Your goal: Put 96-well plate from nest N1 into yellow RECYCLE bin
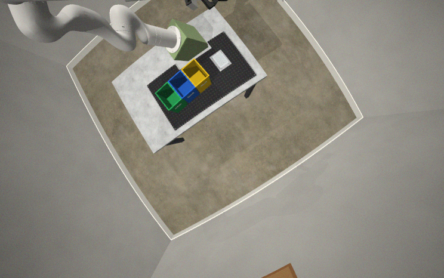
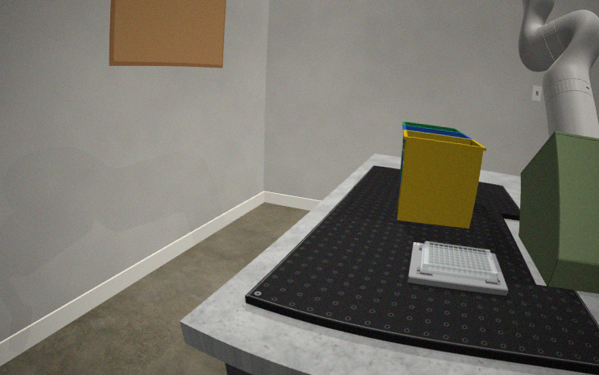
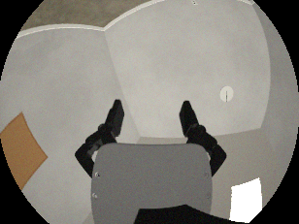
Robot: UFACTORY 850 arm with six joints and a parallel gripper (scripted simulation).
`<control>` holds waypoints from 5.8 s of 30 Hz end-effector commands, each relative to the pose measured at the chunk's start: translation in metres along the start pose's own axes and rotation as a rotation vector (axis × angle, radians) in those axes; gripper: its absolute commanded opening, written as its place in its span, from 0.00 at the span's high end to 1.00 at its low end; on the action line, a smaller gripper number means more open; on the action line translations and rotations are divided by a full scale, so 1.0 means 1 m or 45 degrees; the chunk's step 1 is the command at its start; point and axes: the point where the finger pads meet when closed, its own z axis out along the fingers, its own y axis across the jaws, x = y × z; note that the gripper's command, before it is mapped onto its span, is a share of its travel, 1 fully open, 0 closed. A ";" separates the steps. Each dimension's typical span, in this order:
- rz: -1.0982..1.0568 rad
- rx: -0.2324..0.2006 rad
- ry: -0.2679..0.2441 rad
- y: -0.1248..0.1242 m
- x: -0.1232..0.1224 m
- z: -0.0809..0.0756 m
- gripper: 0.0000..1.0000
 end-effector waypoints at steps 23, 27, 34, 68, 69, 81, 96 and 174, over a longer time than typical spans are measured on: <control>-0.405 -0.098 0.265 0.015 0.076 0.062 0.00; -0.539 -0.142 0.351 0.017 0.093 0.072 0.00; -0.607 -0.168 0.394 0.019 0.113 0.083 0.00; -1.202 -0.441 0.759 0.025 0.238 0.133 0.00; -1.202 -0.441 0.759 0.025 0.242 0.135 0.00; -1.431 -0.575 0.889 0.022 0.290 0.146 0.00; -1.689 -0.743 1.027 0.016 0.345 0.155 0.00; -2.352 -1.267 1.312 -0.026 0.510 0.181 0.00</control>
